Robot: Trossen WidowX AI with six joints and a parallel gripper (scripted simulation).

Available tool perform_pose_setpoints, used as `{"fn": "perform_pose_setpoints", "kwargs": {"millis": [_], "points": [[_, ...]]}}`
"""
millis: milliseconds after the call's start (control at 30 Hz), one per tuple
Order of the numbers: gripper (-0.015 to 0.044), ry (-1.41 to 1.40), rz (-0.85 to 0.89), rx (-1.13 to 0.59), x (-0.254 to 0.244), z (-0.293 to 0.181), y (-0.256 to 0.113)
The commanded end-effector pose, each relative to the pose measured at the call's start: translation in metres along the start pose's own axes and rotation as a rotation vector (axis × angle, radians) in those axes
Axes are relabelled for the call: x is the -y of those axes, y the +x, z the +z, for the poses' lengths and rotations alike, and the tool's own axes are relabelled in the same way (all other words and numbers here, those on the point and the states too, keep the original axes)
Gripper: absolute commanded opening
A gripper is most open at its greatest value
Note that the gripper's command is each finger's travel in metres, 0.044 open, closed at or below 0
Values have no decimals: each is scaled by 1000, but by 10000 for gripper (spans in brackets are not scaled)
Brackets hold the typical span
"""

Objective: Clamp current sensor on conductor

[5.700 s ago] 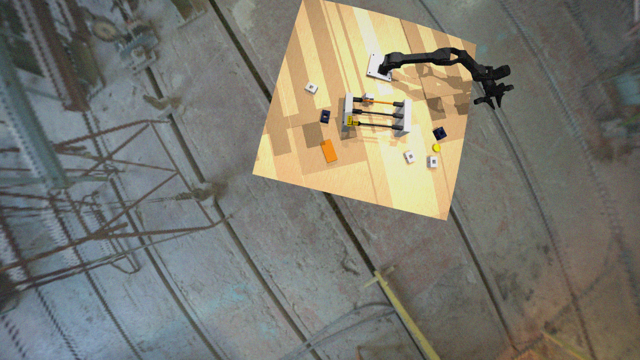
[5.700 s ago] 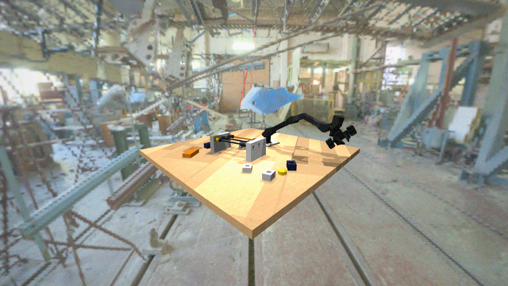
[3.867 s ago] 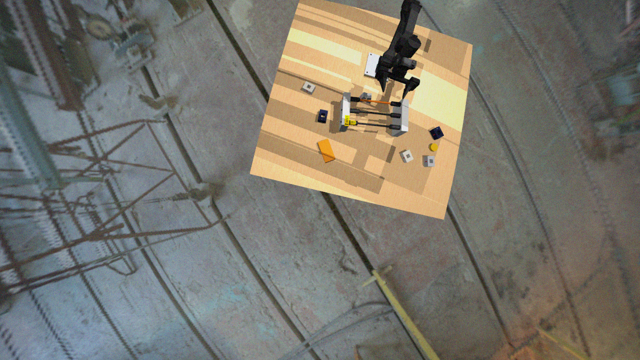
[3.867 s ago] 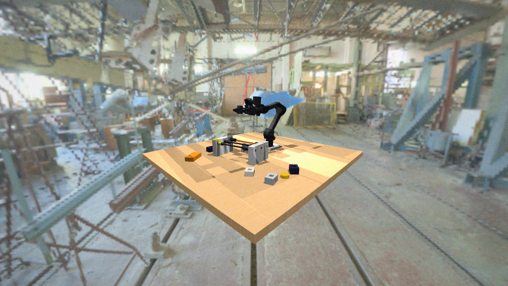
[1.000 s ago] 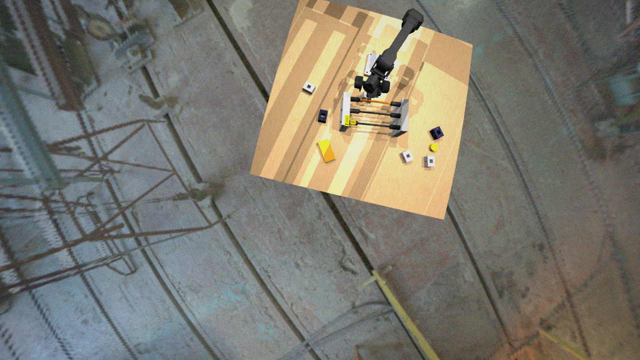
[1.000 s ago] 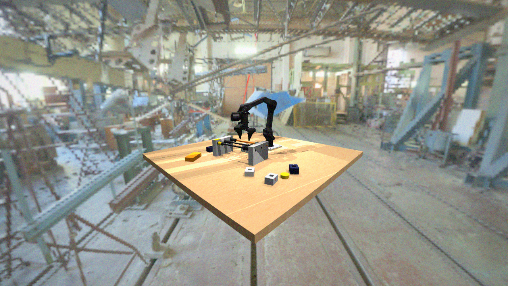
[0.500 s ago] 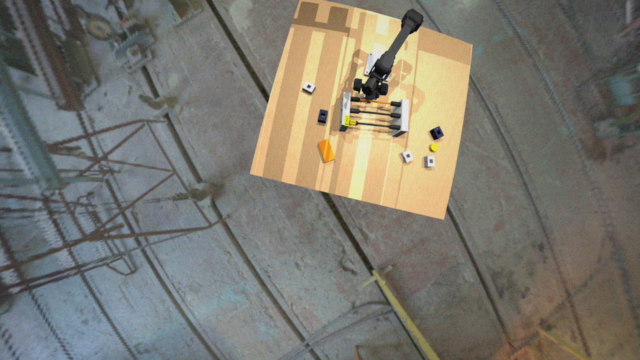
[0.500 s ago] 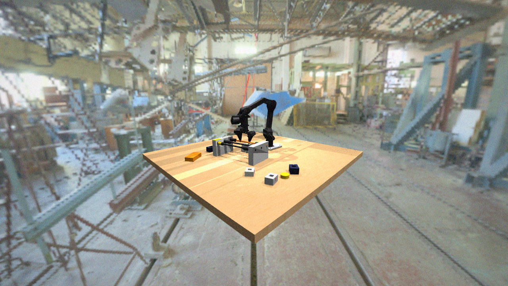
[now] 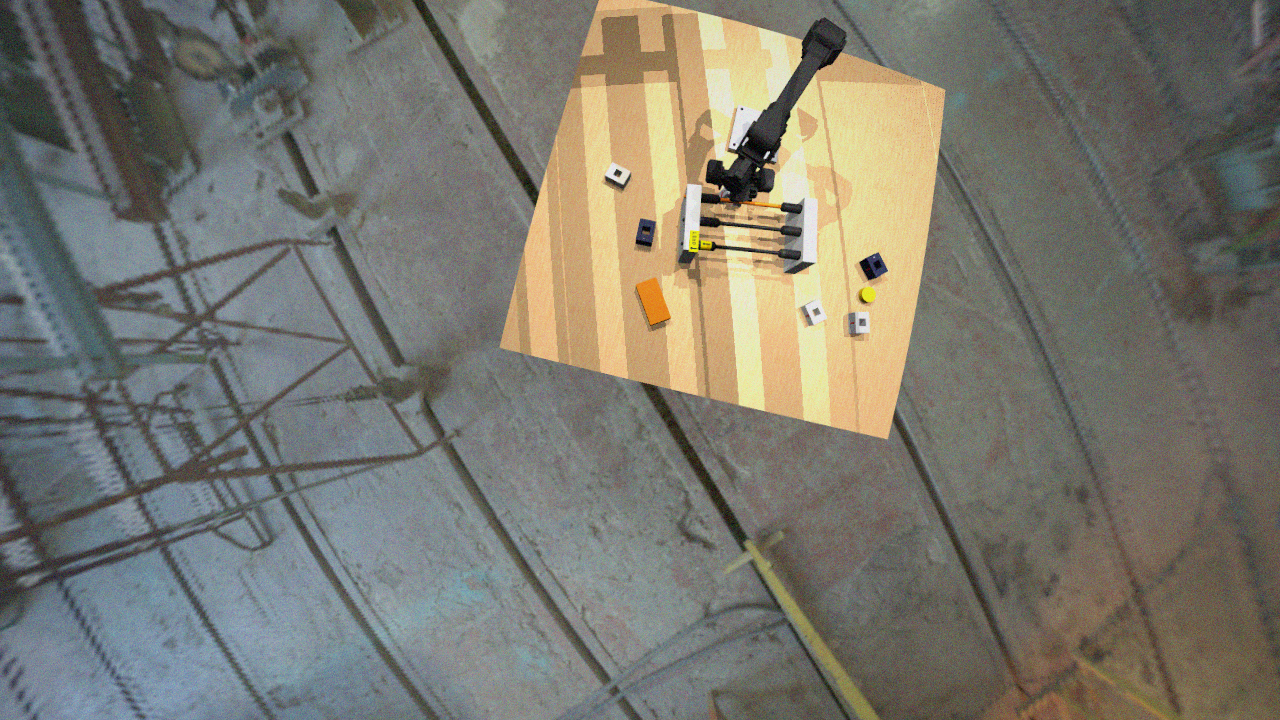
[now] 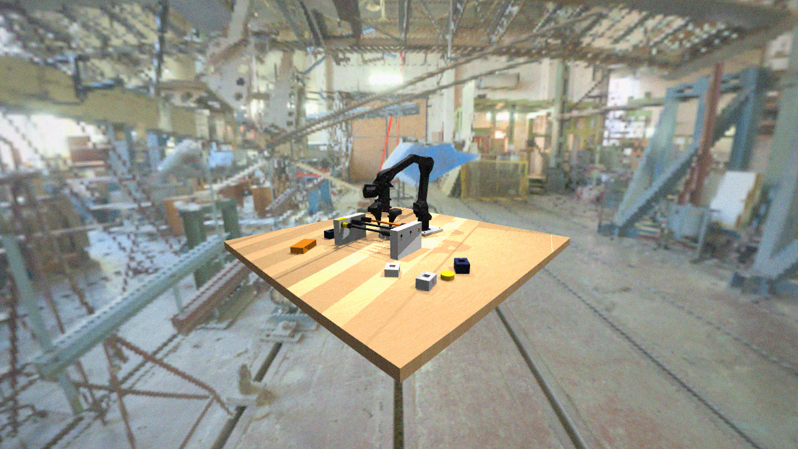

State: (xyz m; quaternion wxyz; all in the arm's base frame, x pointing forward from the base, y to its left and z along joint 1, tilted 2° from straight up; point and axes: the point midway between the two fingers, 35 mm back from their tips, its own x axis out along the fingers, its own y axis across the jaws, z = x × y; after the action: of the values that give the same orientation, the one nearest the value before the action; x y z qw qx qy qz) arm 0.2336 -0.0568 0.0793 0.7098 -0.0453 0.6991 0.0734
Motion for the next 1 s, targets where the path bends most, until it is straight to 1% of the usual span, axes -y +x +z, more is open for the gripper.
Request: {"fn": "perform_pose_setpoints", "kwargs": {"millis": [0,500,633,767,800,967], "points": [[328,0,0,1,0,0,-1],[228,0,0,1,0,0,-1],[123,0,-1,1,1,1,-7],[18,0,-1,0,2,4,-24],[0,0,-2,0,2,4,-28],[0,0,-2,0,3,6,-51]]}}
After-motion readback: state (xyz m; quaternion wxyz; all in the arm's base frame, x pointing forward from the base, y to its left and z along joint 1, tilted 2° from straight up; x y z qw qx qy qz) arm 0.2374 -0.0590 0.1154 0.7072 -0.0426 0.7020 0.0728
